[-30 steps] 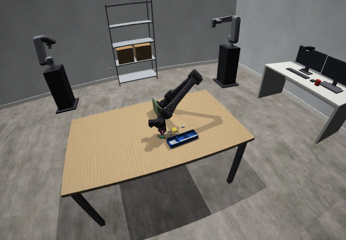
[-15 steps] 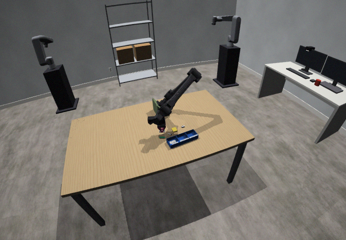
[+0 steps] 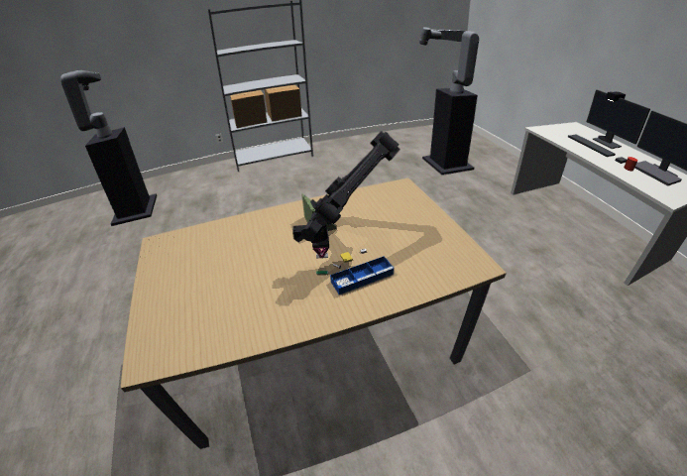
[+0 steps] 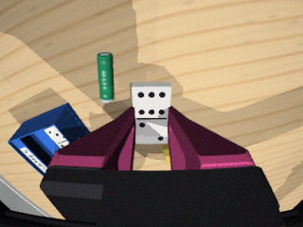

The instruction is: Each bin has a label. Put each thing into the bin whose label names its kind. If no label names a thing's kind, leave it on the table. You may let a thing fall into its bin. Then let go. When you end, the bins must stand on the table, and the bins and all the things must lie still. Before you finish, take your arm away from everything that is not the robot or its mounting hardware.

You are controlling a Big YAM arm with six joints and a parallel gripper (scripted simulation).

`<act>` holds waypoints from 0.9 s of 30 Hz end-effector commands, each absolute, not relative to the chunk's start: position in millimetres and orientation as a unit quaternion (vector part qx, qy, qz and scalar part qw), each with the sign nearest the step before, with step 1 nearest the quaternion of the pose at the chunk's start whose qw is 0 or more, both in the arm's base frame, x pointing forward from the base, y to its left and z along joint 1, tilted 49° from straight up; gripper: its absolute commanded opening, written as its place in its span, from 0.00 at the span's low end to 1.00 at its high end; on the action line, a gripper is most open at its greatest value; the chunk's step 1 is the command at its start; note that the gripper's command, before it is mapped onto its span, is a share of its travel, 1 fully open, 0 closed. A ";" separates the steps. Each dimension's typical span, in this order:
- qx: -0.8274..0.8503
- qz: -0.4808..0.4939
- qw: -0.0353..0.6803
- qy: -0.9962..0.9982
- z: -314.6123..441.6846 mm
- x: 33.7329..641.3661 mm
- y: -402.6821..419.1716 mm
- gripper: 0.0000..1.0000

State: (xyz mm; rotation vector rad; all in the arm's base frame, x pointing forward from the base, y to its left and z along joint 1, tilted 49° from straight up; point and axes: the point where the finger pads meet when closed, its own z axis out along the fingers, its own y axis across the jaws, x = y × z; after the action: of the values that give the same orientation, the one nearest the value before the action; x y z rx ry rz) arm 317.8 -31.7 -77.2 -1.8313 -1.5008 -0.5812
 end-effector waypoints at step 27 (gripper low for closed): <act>-0.707 -0.232 0.333 -0.579 -66.9 321.5 -42.9 0.21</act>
State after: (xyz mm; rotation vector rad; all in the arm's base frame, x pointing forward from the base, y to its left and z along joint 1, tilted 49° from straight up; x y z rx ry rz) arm 316.3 -30.9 -77.0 -1.8251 -1.5039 -0.5814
